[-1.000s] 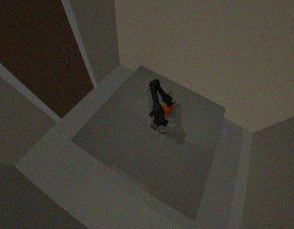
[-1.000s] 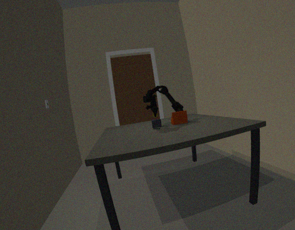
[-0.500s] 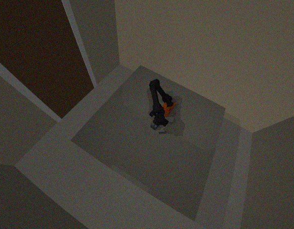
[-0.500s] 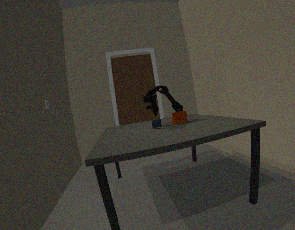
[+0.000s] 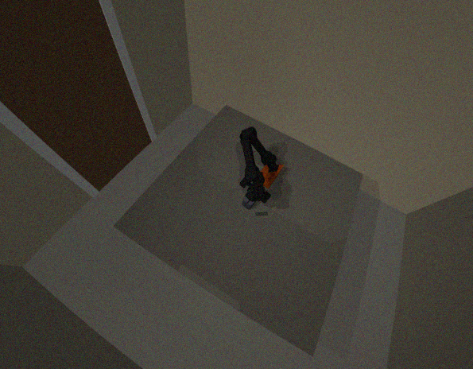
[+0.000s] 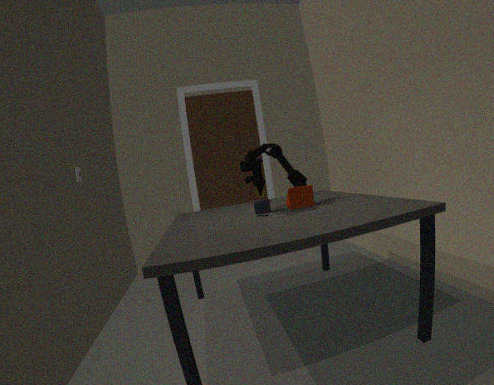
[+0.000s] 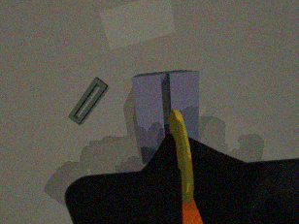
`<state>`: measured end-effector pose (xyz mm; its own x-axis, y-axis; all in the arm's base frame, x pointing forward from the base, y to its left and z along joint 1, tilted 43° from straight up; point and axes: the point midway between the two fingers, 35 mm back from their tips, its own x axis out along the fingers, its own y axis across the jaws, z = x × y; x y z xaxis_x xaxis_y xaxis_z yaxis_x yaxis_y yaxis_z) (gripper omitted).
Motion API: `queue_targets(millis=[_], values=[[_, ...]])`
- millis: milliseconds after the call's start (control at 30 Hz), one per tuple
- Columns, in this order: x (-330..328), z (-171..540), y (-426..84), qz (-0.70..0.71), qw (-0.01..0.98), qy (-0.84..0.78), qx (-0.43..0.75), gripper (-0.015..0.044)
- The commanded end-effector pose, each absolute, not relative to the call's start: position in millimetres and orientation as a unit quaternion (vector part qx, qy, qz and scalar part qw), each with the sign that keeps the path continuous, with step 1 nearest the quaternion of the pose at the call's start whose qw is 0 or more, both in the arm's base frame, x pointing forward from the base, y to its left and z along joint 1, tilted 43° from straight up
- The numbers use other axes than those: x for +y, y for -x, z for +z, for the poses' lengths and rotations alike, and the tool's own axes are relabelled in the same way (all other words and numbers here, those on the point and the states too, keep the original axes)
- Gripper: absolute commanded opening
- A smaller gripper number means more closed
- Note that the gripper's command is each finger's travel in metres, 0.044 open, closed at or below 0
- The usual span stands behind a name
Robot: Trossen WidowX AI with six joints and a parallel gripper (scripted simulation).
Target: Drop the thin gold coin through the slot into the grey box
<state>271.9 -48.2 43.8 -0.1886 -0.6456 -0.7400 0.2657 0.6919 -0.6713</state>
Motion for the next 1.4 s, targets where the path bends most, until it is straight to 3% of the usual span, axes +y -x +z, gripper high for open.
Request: queue_targets(millis=[0,1367], values=[[-48.5,45.9,-274.8,-0.366,0.623,0.142,0.677,0.0],[-56.6,35.5,-269.9,-0.364,0.621,0.142,0.679,0.0]])
